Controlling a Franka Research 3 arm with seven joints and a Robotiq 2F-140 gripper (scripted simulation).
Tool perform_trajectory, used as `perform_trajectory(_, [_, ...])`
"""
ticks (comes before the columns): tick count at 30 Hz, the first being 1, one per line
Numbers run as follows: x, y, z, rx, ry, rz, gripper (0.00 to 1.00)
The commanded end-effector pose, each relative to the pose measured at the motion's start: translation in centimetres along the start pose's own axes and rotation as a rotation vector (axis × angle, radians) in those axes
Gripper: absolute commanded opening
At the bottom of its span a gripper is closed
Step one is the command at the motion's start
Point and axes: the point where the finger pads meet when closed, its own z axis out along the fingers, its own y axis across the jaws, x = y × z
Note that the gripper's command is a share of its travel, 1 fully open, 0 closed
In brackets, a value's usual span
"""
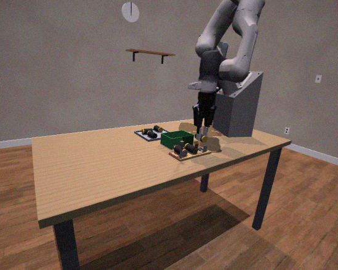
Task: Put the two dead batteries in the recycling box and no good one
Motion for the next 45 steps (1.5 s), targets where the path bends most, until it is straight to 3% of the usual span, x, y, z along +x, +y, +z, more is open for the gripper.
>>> perform_trajectory(1, [-0.06,-0.14,0.0,0.004,0.0,-0.011,0.16])
perform_trajectory(19, [-0.06,-0.14,0.0,0.004,0.0,-0.122,0.16])
perform_trajectory(45, [-0.52,-0.21,0.0,0.004,0.0,-0.123,0.16])
